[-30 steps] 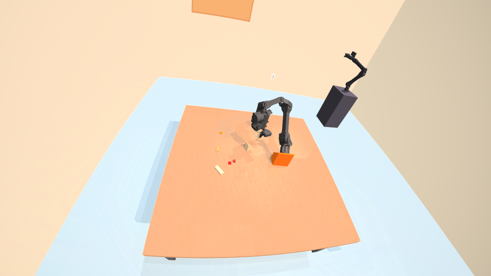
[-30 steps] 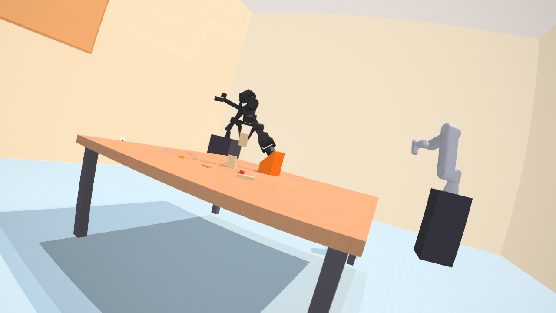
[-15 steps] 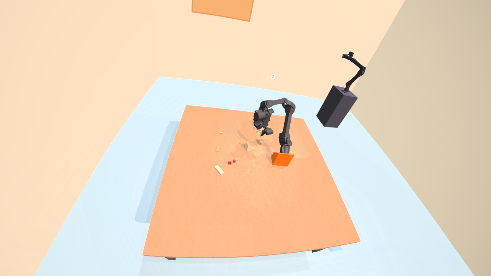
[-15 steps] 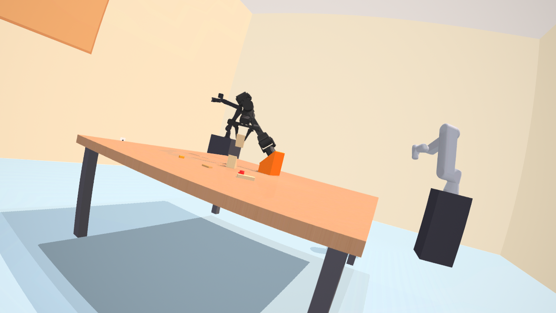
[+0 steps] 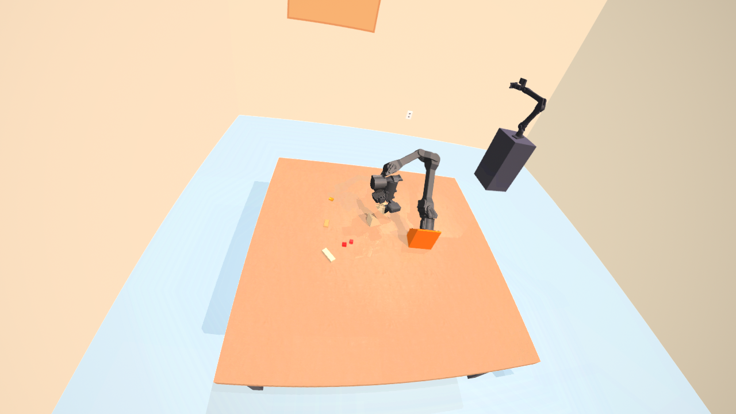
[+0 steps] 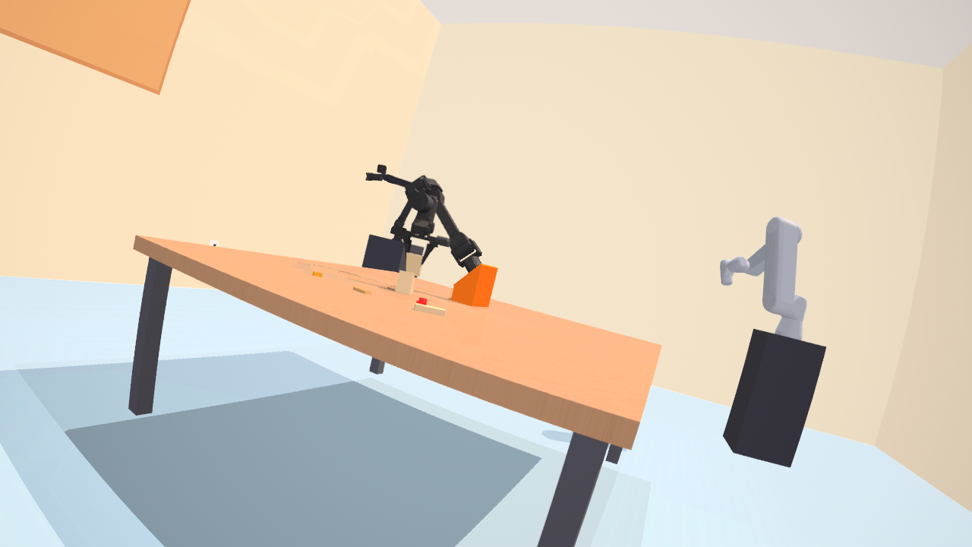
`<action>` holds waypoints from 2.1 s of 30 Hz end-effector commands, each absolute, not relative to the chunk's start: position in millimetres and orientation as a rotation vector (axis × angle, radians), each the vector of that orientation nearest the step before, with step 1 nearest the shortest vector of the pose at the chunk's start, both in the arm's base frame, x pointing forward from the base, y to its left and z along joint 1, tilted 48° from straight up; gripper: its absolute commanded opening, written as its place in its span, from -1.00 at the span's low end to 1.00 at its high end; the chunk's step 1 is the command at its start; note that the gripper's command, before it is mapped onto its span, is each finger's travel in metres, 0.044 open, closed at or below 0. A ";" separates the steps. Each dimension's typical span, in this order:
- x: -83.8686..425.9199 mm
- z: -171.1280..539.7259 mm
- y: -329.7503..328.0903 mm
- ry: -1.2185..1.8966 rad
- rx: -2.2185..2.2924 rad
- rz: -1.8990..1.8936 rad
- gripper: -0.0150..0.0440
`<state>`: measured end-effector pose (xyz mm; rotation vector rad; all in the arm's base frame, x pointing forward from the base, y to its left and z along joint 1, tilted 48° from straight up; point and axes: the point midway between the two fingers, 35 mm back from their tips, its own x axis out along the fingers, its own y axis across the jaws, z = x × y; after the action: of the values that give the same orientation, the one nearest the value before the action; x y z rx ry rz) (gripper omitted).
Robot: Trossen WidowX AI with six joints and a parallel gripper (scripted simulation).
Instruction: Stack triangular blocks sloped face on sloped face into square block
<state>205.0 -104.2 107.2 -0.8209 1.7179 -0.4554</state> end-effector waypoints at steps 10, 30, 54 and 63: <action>211.7 84.7 -130.1 1.720 -0.826 -0.461 -0.49; 210.9 84.1 -129.9 1.722 -0.835 -0.465 -0.49; 214.4 73.3 -139.0 1.722 -0.834 -0.466 -0.49; 215.5 69.2 -142.8 1.721 -0.834 -0.467 -0.49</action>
<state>215.9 -141.3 70.8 -0.8288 1.7171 -0.4681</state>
